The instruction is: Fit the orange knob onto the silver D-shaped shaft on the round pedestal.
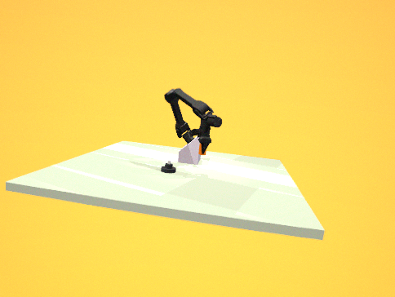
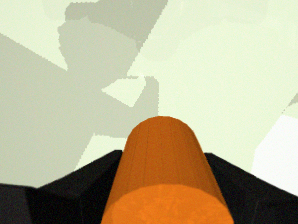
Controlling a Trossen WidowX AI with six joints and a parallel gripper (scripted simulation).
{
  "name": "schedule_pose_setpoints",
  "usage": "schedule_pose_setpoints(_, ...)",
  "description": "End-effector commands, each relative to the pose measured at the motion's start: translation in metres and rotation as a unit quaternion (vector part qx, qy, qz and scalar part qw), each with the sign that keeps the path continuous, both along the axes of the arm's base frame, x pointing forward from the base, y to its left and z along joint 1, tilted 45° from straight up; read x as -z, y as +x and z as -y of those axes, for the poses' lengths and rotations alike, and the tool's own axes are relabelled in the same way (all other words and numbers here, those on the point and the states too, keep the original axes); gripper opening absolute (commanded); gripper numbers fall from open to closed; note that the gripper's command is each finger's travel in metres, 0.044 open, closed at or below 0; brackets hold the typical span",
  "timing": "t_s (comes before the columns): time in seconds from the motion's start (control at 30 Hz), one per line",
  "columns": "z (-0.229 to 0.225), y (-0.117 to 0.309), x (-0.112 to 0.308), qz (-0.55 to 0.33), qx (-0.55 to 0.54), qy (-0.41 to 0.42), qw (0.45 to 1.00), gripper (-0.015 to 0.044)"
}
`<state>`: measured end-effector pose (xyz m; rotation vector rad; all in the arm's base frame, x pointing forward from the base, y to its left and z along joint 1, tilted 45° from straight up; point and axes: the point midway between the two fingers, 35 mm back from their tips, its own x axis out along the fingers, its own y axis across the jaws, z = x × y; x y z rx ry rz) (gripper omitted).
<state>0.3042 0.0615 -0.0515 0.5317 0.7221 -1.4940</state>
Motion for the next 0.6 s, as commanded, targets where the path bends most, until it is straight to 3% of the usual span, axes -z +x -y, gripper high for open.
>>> schedule_pose_setpoints(0.0, -0.01, 0.002, -0.01, 0.007, 0.002, 0.003, 1.0, 0.0)
schedule_pose_setpoints(0.23, -0.018, 0.002, -0.019, 0.009, 0.004, 0.002, 1.0, 0.0)
schedule_pose_setpoints(0.57, 0.006, 0.011, -0.033, 0.009, 0.003, 0.008, 1.0, 0.0)
